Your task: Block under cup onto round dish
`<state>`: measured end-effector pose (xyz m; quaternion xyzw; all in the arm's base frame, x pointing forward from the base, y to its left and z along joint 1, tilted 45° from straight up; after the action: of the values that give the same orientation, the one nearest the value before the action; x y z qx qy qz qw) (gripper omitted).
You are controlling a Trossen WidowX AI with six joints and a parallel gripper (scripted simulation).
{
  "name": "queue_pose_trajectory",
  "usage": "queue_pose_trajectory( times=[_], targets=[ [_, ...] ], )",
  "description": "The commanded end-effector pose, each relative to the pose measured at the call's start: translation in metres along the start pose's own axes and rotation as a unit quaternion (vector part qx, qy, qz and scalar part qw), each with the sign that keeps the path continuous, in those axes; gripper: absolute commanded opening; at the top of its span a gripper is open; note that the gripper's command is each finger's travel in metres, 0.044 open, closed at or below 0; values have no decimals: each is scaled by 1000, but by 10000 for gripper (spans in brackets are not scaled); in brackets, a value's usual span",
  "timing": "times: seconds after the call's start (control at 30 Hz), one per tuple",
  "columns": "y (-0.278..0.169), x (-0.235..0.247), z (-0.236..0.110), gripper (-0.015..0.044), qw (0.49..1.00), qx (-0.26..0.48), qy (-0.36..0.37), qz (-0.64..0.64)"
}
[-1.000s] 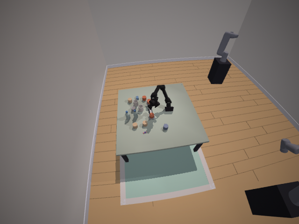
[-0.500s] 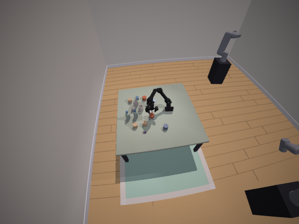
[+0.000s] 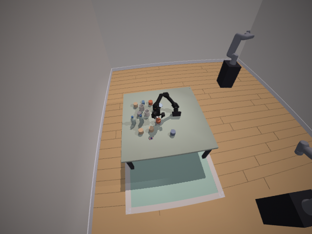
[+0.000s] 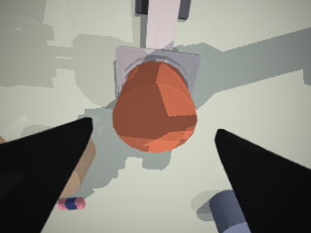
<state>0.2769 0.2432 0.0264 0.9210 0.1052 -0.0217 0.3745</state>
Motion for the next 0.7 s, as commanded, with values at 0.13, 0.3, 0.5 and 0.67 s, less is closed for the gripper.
queue_pose_trajectory(
  times=[0.13,0.3,0.5,0.67],
  targets=[
    [-1,0,12,440,1000,-1,0,-1],
    [-1,1,21,440,1000,-1,0,-1],
    [-1,1,30,440,1000,-1,1,-1],
    [-1,1,38,440,1000,-1,1,-1]
  ],
)
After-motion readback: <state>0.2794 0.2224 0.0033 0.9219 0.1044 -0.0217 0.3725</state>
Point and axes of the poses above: the point midway between the two fingers, 35 mm back from their tips, its own z axis out along the fingers, its own x axis across the jaws, y = z × x, the point moved 10 cm from there along -z, back along the fingers, and after that the axes turned 5 degrees about -z, right-handed, at the moved point
